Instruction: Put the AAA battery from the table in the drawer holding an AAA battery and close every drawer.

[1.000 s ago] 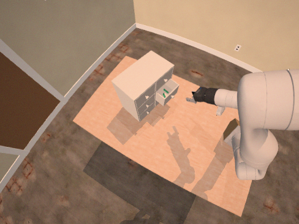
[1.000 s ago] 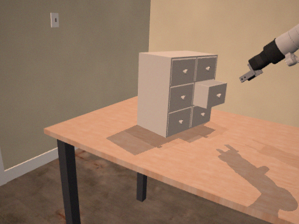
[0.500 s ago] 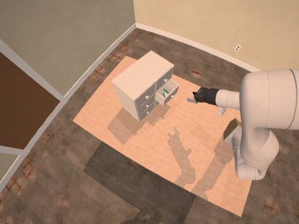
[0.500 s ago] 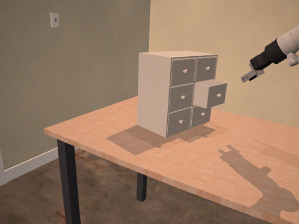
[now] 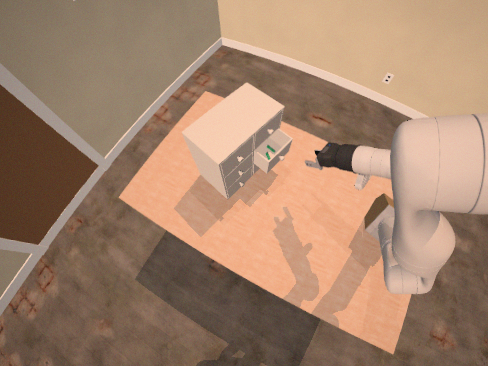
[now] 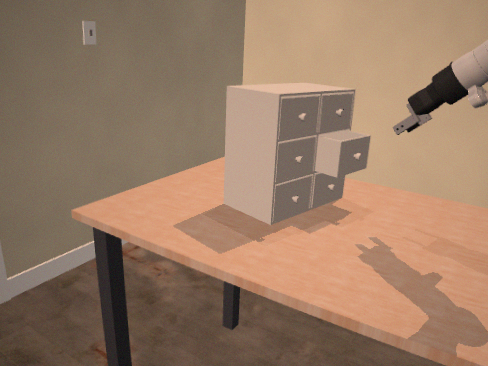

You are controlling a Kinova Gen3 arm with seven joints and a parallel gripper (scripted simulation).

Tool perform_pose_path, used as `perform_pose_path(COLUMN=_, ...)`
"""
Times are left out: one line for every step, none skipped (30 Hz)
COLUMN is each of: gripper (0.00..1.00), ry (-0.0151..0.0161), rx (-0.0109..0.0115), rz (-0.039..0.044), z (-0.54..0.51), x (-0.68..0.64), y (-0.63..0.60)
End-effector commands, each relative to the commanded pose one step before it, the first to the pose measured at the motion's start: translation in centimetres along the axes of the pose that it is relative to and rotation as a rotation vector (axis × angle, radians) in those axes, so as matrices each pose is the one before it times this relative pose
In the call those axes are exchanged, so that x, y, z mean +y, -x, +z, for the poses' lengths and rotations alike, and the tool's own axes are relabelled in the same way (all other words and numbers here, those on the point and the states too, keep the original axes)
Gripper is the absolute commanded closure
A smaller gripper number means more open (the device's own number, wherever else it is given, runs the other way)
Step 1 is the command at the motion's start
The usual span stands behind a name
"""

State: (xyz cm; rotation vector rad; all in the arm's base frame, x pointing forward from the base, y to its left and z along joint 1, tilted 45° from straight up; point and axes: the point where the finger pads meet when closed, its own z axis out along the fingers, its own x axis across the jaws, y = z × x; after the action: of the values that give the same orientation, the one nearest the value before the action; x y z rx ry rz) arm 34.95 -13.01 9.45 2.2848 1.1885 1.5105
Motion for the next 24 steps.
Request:
perform_pose_path(gripper=0.00, ry=0.00053, rx=-0.00034, rz=-0.00383, z=-0.020, x=0.154, y=0.005)
perform_pose_path(gripper=0.00, ry=0.00000, rx=0.00000, rz=0.00000, z=0.000, x=0.000, y=0.000)
perform_pose_path(gripper=0.00, ry=-0.00172, rx=0.00011, rz=0.00002, z=-0.004, x=0.005, y=-0.002)
perform_pose_path(gripper=0.00, ry=-0.00189, rx=0.00011, rz=0.00002, z=-0.004, x=0.005, y=-0.002)
perform_pose_path(gripper=0.00, ry=-0.00207, rx=0.00010, rz=0.00002, z=-0.005, x=0.006, y=-0.002)
perform_pose_path(gripper=0.00, ry=-0.00224, rx=0.00008, rz=0.00002, z=-0.006, x=0.007, y=-0.002)
perform_pose_path(gripper=0.00, ry=-0.00242, rx=0.00006, rz=0.00001, z=-0.007, x=0.008, y=-0.001)
perform_pose_path(gripper=0.00, ry=-0.00261, rx=0.00003, rz=0.00001, z=-0.007, x=0.008, y=-0.001)
perform_pose_path(gripper=0.00, ry=-0.00279, rx=0.00000, rz=0.00000, z=-0.008, x=0.009, y=0.000)
perform_pose_path(gripper=0.00, ry=-0.00297, rx=-0.00004, rz=-0.00001, z=-0.010, x=0.010, y=0.001)
perform_pose_path(gripper=0.00, ry=-0.00316, rx=-0.00009, rz=-0.00001, z=-0.011, x=0.012, y=0.002)
perform_pose_path(gripper=0.00, ry=-0.00334, rx=-0.00015, rz=-0.00002, z=-0.012, x=0.013, y=0.003)
perform_pose_path(gripper=0.00, ry=-0.00353, rx=-0.00022, rz=-0.00003, z=-0.013, x=0.014, y=0.004)
perform_pose_path(gripper=0.00, ry=-0.00371, rx=-0.00030, rz=-0.00005, z=-0.015, x=0.015, y=0.006)
perform_pose_path(gripper=0.00, ry=-0.00389, rx=-0.00038, rz=-0.00006, z=-0.017, x=0.017, y=0.007)
perform_pose_path(gripper=0.00, ry=-0.00414, rx=-0.00004, rz=0.00000, z=-0.013, x=0.015, y=0.001)
perform_pose_path(gripper=0.00, ry=-0.00440, rx=0.00040, rz=0.00006, z=-0.009, x=0.012, y=-0.008)
perform_pose_path(gripper=0.00, ry=0.00000, rx=0.00000, rz=0.00000, z=0.000, x=0.000, y=0.000)
perform_pose_path(gripper=0.00, ry=0.00000, rx=0.00000, rz=0.00000, z=0.000, x=0.000, y=0.000)
perform_pose_path(gripper=0.00, ry=-0.00460, rx=0.00032, rz=0.00005, z=-0.011, x=0.013, y=-0.006)
perform_pose_path(gripper=0.00, ry=-0.00479, rx=0.00023, rz=0.00004, z=-0.012, x=0.014, y=-0.005)
perform_pose_path(gripper=0.00, ry=-0.00498, rx=0.00014, rz=0.00002, z=-0.014, x=0.015, y=-0.003)
perform_pose_path(gripper=0.00, ry=-0.00516, rx=0.00002, rz=0.00001, z=-0.016, x=0.017, y=0.000)
perform_pose_path(gripper=0.00, ry=-0.00534, rx=-0.00010, rz=-0.00001, z=-0.018, x=0.018, y=0.002)
